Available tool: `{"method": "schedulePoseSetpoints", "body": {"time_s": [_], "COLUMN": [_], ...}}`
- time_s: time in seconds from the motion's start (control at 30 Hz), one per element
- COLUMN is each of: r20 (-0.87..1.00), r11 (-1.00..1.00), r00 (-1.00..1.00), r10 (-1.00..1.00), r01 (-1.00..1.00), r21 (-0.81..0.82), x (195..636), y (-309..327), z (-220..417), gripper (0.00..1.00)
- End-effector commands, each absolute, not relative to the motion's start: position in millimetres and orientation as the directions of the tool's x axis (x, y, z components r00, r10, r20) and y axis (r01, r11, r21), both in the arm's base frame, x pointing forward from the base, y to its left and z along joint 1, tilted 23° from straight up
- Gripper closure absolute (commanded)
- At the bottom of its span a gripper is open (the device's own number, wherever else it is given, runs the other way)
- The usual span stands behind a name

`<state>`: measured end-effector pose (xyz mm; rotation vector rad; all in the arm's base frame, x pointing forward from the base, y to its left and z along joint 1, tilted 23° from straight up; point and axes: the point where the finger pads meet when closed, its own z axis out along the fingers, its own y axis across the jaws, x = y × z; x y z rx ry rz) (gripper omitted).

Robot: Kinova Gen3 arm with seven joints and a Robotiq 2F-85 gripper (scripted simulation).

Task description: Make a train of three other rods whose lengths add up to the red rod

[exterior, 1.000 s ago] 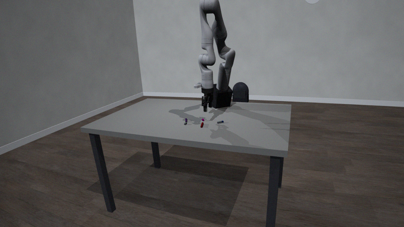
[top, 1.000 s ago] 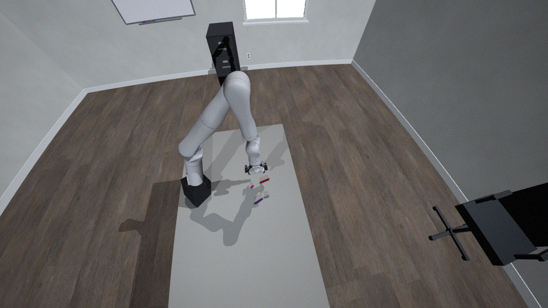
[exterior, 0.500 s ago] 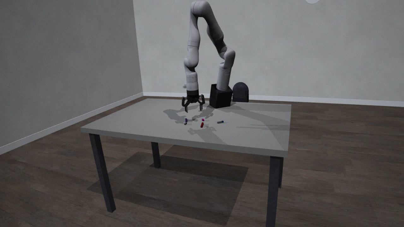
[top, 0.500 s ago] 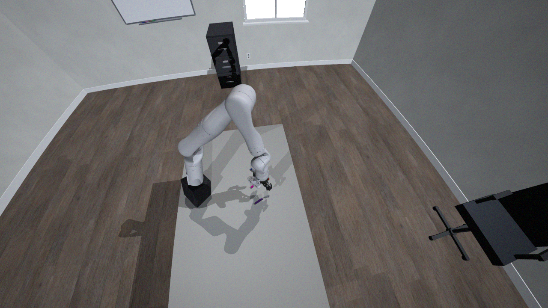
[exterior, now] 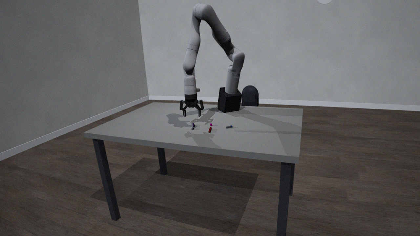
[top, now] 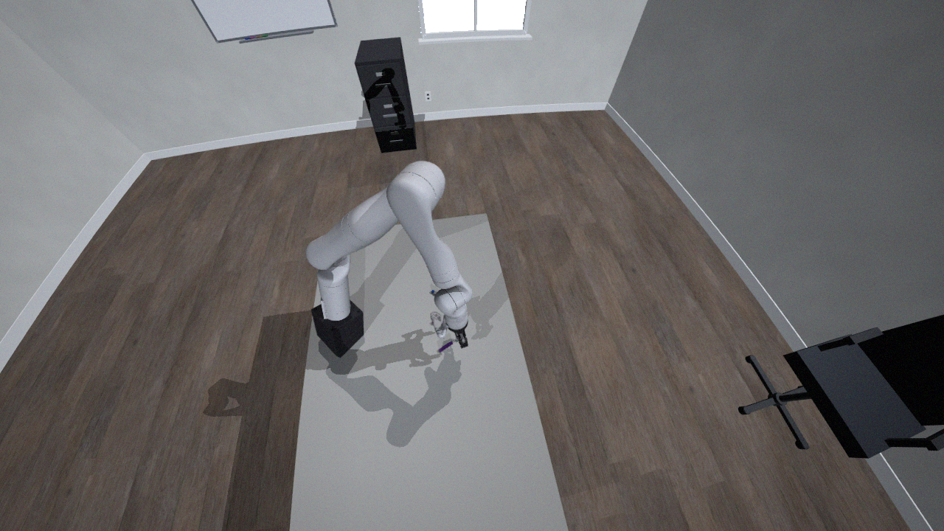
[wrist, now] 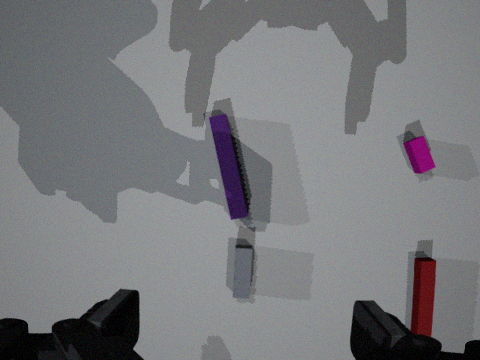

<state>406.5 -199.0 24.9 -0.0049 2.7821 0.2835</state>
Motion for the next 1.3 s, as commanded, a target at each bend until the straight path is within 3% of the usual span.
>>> {"method": "schedulePoseSetpoints", "body": {"time_s": [0.0, 0.03, 0.07, 1.27], "r20": [-0.336, -0.336, -0.336, -0.336], "r11": [0.980, 0.980, 0.980, 0.980], "r00": [-0.941, -0.941, -0.941, -0.941], "r10": [0.038, 0.038, 0.038, 0.038], "r01": [-0.031, -0.031, -0.031, -0.031], "r21": [0.197, 0.197, 0.197, 0.197], "x": [406.0, 406.0, 406.0, 406.1], "y": [-200.8, -200.8, -200.8, -200.8], "z": [24.2, 24.2, 24.2, 24.1], "gripper": [0.00, 0.00, 0.76, 0.76]}}
